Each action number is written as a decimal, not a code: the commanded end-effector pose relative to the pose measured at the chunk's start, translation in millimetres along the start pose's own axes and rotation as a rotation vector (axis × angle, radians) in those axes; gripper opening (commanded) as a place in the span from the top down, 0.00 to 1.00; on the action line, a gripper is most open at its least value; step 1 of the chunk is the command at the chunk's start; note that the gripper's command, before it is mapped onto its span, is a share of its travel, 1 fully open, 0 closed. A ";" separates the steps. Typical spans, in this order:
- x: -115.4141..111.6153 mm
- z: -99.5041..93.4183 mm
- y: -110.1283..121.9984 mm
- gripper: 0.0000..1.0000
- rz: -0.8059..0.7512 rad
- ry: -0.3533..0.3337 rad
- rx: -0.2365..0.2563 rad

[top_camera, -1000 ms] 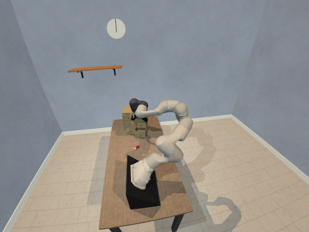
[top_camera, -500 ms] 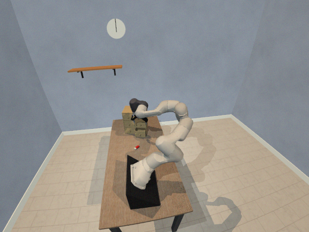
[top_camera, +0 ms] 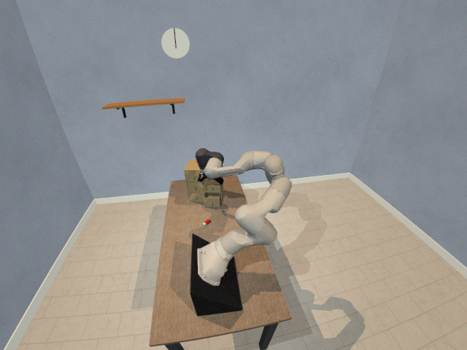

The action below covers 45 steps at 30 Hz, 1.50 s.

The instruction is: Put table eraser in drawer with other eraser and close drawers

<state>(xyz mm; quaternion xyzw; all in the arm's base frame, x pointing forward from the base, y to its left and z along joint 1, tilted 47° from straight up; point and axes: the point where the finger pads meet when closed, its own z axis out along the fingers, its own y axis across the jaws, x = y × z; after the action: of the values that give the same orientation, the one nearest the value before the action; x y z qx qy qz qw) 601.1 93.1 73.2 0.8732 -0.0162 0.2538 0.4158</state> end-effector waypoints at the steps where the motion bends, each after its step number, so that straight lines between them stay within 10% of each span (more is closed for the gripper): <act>1: -0.2 -0.5 -2.5 0.00 0.004 0.004 0.005; 26: -3.1 -7.1 -1.5 0.00 -0.004 -0.015 0.008; 45: -50.8 -115.9 15.4 0.00 -0.132 -0.329 0.064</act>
<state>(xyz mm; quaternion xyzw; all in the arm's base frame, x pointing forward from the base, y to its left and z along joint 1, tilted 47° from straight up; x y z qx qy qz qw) 522.2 161.5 114.8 0.9142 -0.0429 0.1306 0.3813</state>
